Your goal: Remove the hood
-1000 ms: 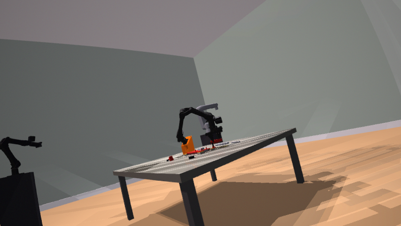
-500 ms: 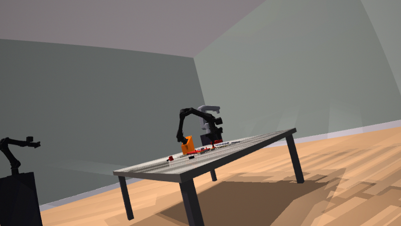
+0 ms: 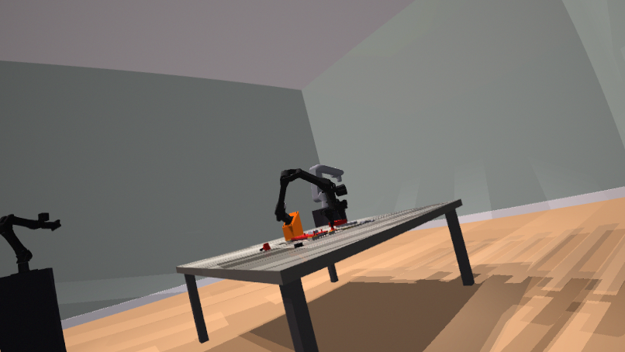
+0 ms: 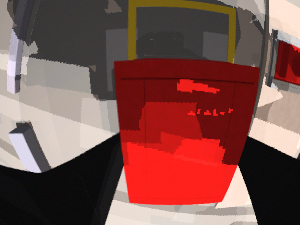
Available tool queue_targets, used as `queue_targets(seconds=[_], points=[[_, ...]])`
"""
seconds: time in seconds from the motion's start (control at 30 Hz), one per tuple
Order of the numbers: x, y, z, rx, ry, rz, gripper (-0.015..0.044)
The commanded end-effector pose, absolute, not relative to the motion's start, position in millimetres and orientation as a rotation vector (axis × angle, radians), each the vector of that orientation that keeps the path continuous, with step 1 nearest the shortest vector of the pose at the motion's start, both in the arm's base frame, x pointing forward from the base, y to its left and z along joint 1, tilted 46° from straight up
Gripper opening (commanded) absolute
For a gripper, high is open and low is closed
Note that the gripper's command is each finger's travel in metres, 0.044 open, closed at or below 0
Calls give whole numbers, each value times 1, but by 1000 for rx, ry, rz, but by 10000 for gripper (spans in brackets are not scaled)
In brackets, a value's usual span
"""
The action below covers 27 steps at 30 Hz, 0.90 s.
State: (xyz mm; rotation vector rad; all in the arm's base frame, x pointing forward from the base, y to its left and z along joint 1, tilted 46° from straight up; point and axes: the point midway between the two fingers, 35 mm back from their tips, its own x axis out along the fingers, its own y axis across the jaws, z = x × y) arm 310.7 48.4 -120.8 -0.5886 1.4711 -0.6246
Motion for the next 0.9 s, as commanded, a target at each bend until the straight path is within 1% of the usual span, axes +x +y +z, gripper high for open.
queue_targets(seconds=[0.0, 0.87], points=[[310, 45, -123, -597, 1472, -624, 0], [309, 36, -131, -598, 1472, -625, 0]])
